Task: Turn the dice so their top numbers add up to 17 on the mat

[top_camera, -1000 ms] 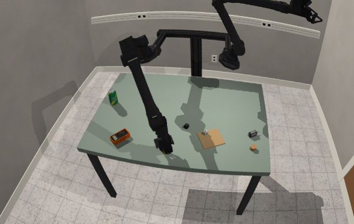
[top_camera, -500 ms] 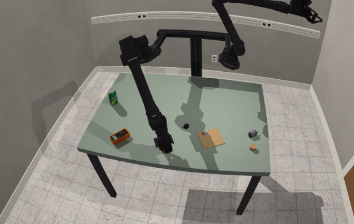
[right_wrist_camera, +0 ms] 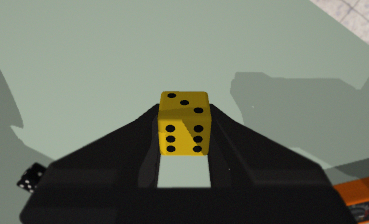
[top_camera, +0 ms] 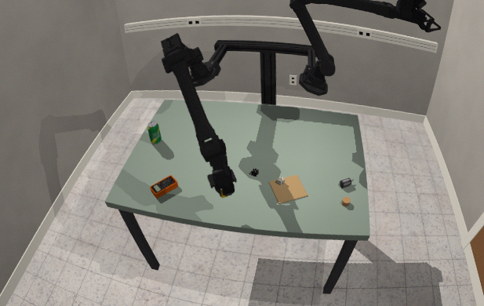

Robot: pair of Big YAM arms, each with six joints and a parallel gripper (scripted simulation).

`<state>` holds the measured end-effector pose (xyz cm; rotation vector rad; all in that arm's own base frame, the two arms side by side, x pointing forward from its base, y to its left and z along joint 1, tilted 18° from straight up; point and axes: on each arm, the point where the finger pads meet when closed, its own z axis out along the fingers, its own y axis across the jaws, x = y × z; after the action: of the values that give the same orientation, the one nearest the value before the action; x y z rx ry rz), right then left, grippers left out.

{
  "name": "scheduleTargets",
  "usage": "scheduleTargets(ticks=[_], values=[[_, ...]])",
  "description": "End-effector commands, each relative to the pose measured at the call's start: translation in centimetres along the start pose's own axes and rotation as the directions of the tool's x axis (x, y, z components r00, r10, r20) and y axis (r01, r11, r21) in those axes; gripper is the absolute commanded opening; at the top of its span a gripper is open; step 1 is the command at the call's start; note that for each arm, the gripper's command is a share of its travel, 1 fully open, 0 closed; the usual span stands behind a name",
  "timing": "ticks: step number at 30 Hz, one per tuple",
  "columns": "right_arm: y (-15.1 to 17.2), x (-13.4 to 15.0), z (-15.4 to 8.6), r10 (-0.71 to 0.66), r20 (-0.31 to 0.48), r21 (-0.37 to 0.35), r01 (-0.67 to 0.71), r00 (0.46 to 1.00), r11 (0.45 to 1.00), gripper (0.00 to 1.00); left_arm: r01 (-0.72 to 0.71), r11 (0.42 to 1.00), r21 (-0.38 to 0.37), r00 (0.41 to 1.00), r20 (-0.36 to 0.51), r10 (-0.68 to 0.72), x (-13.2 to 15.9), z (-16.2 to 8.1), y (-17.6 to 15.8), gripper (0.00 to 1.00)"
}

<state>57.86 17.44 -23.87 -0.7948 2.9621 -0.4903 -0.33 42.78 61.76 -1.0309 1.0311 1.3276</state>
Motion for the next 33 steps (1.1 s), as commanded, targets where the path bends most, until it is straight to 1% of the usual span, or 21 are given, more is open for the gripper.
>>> scheduleTargets(ticks=[1,2,3,5,7,10,11,13,15,16,18,20,21,22,23,24,25,27,29,30,33], values=[[0.5,-0.4,-2.5,0.008,0.008,-0.001,-0.008,1.000,1.000,0.20,0.006,1.000,-0.010,0.998,0.059,-0.005,-2.5,-1.1,0.4,1.00],[0.2,0.2,-1.5,0.014,-0.010,-0.003,-0.014,1.000,1.000,0.20,0.006,1.000,-0.010,0.998,0.059,-0.005,-2.5,-1.1,0.4,1.00],[0.5,1.4,0.4,0.011,-0.044,-0.007,-0.011,0.999,1.000,0.20,0.006,1.000,-0.010,0.998,0.059,-0.005,-2.5,-1.1,0.4,1.00],[0.3,1.7,0.5,0.013,-0.050,-0.008,-0.013,0.999,1.000,0.20,0.006,1.000,-0.010,0.998,0.059,-0.005,-2.5,-1.1,0.4,1.00],[0.1,0.4,0.0,0.019,-0.026,-0.005,-0.019,0.999,1.000,0.20,0.006,1.000,-0.010,0.998,0.059,-0.005,-2.5,-1.1,0.4,1.00],[0.0,0.1,-0.2,0.021,-0.020,-0.004,-0.021,1.000,1.000,0.20,0.006,1.000,-0.010,0.998,0.059,-0.005,-2.5,-1.1,0.4,1.00],[-1.1,-1.4,-2.9,0.035,0.024,0.001,-0.035,0.999,0.999,0.20,0.006,1.000,-0.010,0.998,0.059,-0.005,-2.5,-1.1,0.4,1.00],[-0.7,-1.9,-3.1,0.031,0.037,0.002,-0.031,0.999,1.000,0.20,0.006,1.000,-0.010,0.998,0.059,-0.005,-2.5,-1.1,0.4,1.00],[2.8,-1.5,-1.1,-0.017,0.005,-0.006,0.017,1.000,1.000,0.20,0.006,1.000,-0.010,0.998,0.059,-0.005,-2.5,-1.1,0.4,1.00],[4.7,-1.7,-1.1,-0.043,0.004,-0.008,0.043,0.999,0.999,0.20,0.006,1.000,-0.010,0.998,0.059,-0.005,-2.5,-1.1,0.4,1.00],[10.7,-2.3,-1.4,-0.118,0.008,-0.012,0.118,0.993,0.993,0.20,0.006,1.000,-0.010,0.998,0.059,-0.005,-2.5,-1.1,0.4,1.00],[10.7,-2.3,-1.4,-0.118,0.008,-0.012,0.118,0.993,0.993,0.20,0.006,1.000,-0.010,0.998,0.059,-0.005,-2.5,-1.1,0.4,1.00],[14.2,-2.3,-1.5,-0.164,0.009,-0.014,0.164,0.986,0.986,0.20,0.006,1.000,-0.010,0.998,0.059,-0.005,-2.5,-1.1,0.4,1.00],[14.4,-2.3,-1.5,-0.164,0.009,-0.014,0.164,0.986,0.986,0.20,0.006,1.000,-0.010,0.998,0.059,-0.005,-2.5,-1.1,0.4,1.00],[17.8,-2.1,-1.6,-0.211,0.010,-0.015,0.212,0.977,0.977,0.20,0.006,1.000,-0.010,0.998,0.059,-0.005,-2.5,-1.1,0.4,1.00],[18.2,-2.1,-1.6,-0.211,0.010,-0.015,0.212,0.977,0.977,0.20,0.006,1.000,-0.010,0.998,0.059,-0.005,-2.5,-1.1,0.4,1.00],[21.8,-1.7,-1.6,-0.257,0.010,-0.014,0.257,0.966,0.966,0.20,0.006,1.000,-0.010,0.998,0.059,-0.005,-2.5,-1.1,0.4,1.00],[21.8,-1.7,-1.6,-0.257,0.010,-0.014,0.257,0.966,0.966,0.20,0.006,1.000,-0.010,0.998,0.059,-0.005,-2.5,-1.1,0.4,1.00],[27.6,-0.5,-1.7,-0.328,0.010,-0.011,0.329,0.944,0.944,0.20,0.006,1.000,-0.010,0.998,0.059,-0.005,-2.5,-1.1,0.4,1.00],[29.5,0.0,-1.7,-0.352,0.010,-0.010,0.352,0.936,0.936,0.20,0.006,1.000,-0.010,0.998,0.059,-0.005,-2.5,-1.1,0.4,1.00],[31.1,0.5,-1.7,-0.372,0.009,-0.006,0.372,0.928,0.928,0.20,0.006,1.000,-0.010,0.998,0.059,-0.005,-2.5,-1.1,0.4,1.00]])
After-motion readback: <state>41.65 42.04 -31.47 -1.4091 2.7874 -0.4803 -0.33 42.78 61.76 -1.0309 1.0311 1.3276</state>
